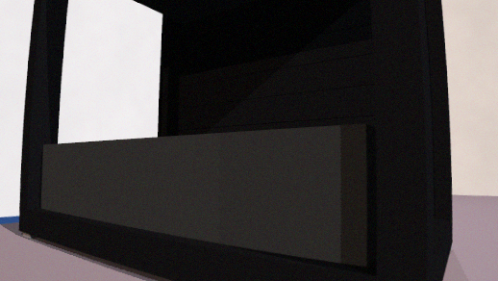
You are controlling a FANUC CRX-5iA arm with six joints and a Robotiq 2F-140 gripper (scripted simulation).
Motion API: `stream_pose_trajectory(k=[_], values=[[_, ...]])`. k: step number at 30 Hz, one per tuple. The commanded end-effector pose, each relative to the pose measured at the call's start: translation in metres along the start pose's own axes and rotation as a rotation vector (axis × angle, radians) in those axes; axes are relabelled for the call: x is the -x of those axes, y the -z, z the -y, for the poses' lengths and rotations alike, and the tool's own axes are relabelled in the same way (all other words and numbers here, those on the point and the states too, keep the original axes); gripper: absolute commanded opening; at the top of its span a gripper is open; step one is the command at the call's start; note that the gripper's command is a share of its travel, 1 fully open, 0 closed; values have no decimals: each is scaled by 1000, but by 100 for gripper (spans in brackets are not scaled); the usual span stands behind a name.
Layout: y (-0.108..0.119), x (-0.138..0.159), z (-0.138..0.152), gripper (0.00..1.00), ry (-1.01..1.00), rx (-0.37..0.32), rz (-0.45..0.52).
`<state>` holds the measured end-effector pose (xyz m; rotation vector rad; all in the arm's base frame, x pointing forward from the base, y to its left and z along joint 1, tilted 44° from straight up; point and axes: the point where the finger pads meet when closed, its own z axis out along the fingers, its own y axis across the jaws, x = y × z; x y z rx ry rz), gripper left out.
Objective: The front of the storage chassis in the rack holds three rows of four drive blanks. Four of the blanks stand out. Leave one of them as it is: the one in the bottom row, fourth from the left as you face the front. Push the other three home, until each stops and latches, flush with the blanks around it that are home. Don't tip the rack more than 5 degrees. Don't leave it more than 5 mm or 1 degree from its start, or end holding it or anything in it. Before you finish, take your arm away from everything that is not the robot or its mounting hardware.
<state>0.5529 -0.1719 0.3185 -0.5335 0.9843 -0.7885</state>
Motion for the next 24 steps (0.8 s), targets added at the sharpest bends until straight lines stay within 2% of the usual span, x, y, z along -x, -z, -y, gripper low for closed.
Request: stream_pose_trajectory(k=[1, 17, 24], values=[[-1, 0, 0, 0, 1, 0, 1], [-1, 0, 0, 0, 1, 0, 1], [11, 0, 0, 0, 1, 0, 1]])
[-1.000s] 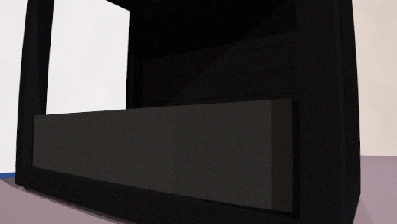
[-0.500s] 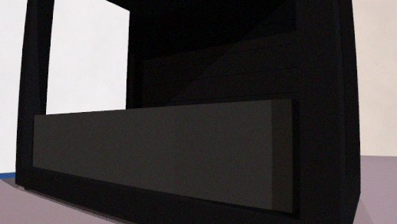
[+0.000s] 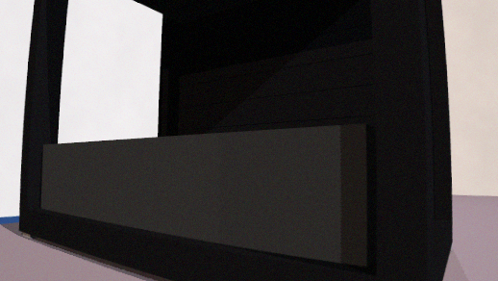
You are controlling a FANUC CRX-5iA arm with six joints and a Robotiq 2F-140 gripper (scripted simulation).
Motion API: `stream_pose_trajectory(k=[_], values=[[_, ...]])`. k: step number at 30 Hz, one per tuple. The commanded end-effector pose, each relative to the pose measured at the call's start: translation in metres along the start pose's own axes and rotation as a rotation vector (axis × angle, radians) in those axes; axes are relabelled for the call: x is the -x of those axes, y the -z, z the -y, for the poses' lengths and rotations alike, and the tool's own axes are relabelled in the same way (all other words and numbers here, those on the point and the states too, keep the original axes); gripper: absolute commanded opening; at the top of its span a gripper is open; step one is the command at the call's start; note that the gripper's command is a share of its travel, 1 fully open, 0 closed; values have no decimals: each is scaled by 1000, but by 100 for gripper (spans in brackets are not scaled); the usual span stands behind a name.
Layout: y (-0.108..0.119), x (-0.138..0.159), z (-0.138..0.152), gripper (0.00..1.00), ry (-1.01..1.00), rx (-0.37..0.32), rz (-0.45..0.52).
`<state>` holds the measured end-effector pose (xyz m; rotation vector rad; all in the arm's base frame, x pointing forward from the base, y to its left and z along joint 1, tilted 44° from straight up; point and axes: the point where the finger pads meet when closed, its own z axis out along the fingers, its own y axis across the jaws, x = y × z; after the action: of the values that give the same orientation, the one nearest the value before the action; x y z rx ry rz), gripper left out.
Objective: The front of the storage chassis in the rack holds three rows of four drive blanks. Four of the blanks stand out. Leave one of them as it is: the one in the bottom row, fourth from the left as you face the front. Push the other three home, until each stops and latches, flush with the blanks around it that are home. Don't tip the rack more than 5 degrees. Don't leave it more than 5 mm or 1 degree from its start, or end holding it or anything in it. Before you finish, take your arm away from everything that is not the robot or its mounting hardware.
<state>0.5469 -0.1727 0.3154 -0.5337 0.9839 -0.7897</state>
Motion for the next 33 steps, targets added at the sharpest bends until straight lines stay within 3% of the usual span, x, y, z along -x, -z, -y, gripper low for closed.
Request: stream_pose_trajectory(k=[1, 13, 33], values=[[8, 1, 0, 0, 0, 0, 1], [70, 1, 0, 0, 0, 0, 1], [74, 1, 0, 0, 0, 0, 1]])
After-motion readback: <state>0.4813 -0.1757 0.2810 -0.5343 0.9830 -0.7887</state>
